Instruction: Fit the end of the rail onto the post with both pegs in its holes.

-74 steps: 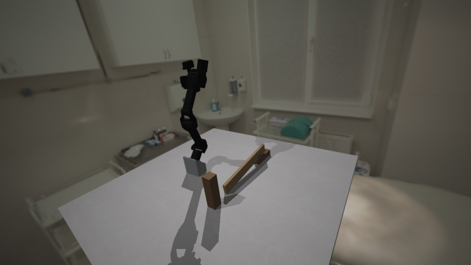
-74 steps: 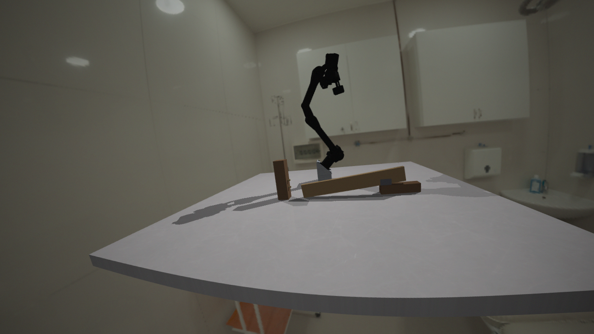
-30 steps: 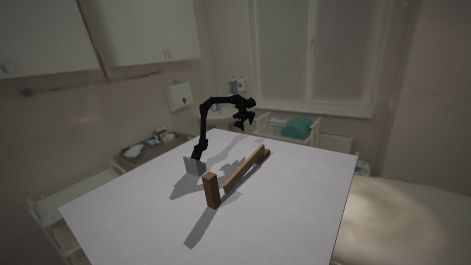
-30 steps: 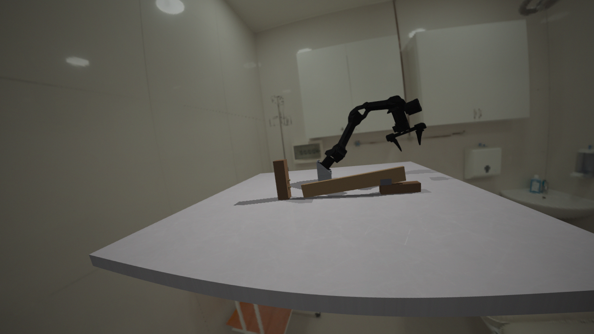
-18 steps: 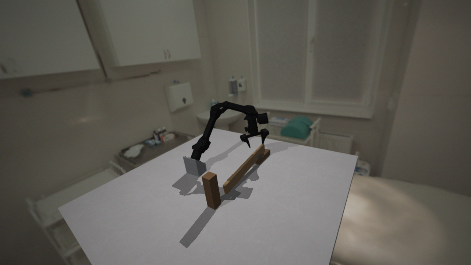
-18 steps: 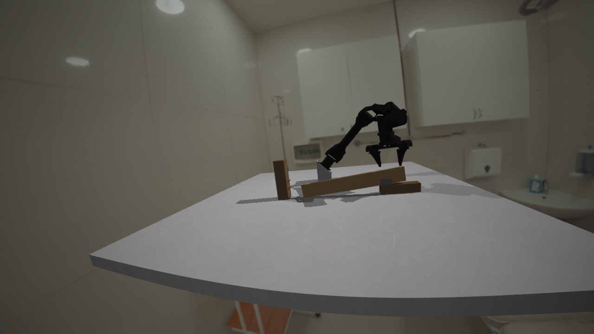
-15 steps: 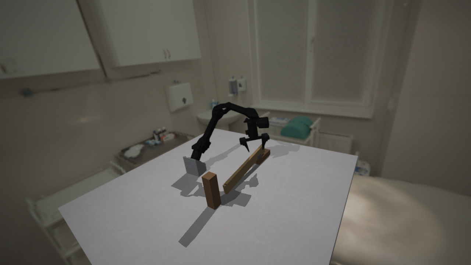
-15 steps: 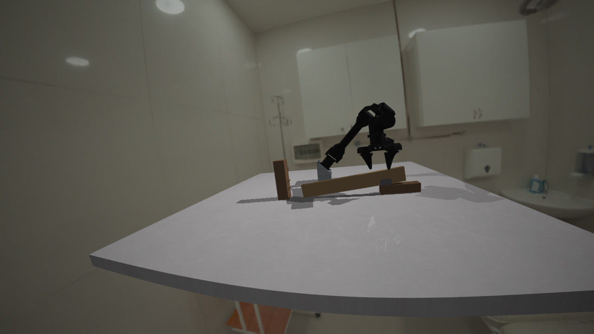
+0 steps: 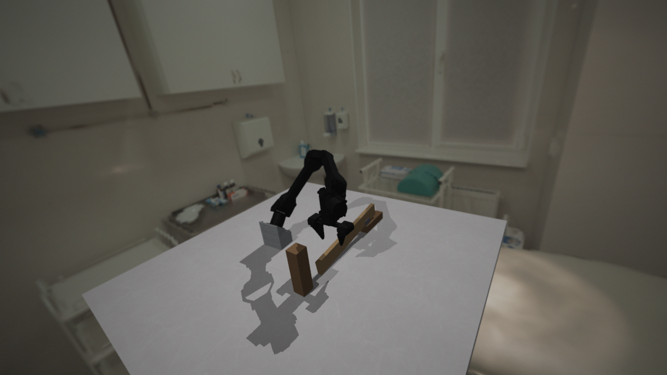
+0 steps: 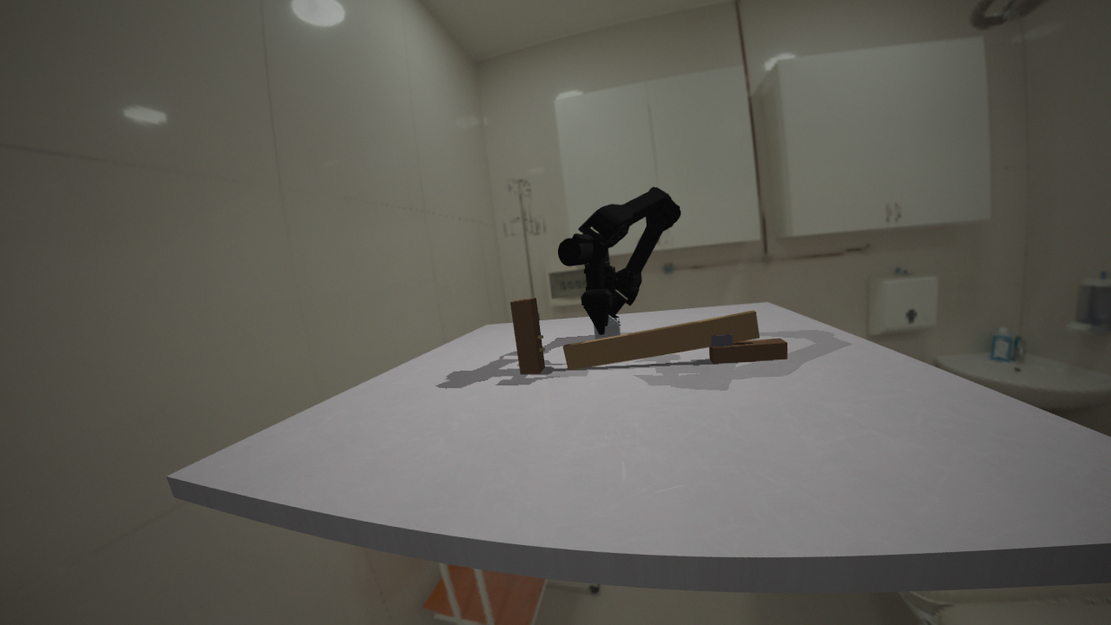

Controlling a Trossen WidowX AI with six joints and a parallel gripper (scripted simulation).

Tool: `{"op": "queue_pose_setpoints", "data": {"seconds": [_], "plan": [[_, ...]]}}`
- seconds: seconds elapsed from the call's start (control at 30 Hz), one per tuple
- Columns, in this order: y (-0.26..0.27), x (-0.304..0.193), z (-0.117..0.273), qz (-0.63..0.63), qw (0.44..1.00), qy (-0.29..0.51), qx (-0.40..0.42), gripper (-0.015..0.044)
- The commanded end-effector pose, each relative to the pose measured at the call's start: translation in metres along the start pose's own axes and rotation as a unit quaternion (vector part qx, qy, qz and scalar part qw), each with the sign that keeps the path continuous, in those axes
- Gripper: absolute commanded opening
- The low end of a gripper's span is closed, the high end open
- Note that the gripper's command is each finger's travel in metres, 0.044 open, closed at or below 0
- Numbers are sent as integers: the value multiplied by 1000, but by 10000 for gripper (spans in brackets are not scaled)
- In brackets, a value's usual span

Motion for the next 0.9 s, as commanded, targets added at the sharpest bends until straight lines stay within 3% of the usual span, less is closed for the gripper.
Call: {"op": "queue_pose_setpoints", "data": {"seconds": [0.0, 0.87], "plan": [[2, -6, -3, -4, 1000, -2, 3, 440], [0, -6, -44, -4, 1000, -2, 2, 440]]}}
Point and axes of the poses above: the point midway between the two fingers, 35 mm back from their tips, its own z axis back along the fingers, its own y axis across the jaws, x = y × z, the point moved 6 cm from there along z, back along the fingers, and after that the axes turned 1 degree about -z, right-handed, at the moved point
